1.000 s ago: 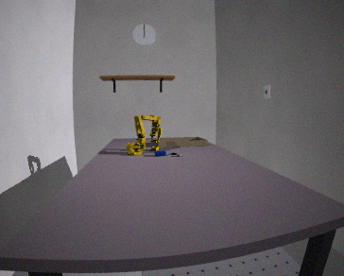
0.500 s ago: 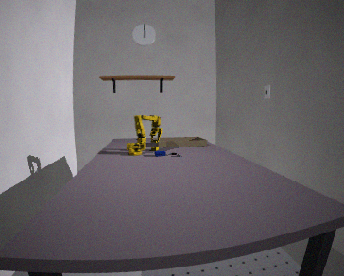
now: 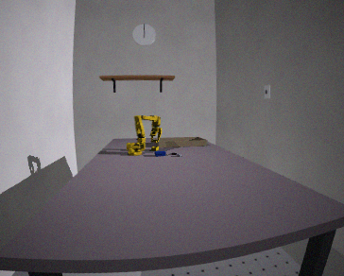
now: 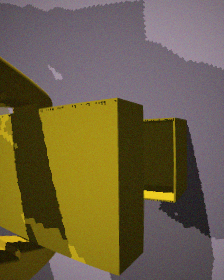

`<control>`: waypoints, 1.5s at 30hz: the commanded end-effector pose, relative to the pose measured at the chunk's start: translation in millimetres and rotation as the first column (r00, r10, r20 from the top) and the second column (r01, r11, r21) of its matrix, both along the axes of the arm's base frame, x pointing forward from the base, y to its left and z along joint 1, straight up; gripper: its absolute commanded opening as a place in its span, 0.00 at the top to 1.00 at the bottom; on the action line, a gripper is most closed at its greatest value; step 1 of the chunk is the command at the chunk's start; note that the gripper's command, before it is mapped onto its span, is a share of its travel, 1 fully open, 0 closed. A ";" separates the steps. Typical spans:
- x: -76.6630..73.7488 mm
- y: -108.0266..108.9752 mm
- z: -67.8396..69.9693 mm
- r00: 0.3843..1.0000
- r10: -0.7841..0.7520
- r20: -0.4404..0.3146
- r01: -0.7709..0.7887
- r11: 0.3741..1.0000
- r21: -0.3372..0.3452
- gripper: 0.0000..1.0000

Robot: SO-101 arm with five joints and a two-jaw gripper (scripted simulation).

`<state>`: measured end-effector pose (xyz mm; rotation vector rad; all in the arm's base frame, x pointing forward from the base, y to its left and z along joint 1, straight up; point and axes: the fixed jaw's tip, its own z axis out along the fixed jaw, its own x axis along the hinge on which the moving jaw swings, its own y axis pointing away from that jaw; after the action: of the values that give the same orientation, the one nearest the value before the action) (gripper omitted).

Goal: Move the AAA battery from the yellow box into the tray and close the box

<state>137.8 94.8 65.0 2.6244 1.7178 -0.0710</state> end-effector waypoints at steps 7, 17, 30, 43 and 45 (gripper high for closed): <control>4.9 5.4 4.9 0.999 0.010 0.035 -0.011 1.000 0.029 0.79; 5.1 5.6 2.1 0.999 0.010 0.035 -0.011 1.000 0.029 0.79; 5.6 6.0 -6.7 0.999 0.010 0.035 -0.011 1.000 0.029 0.79; 5.6 6.0 -17.9 0.999 0.010 0.035 -0.011 1.000 0.029 0.79; 5.5 5.9 -19.7 0.999 0.010 0.035 -0.011 1.000 0.029 0.79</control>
<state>141.0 97.2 45.1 2.6259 1.7188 -0.0415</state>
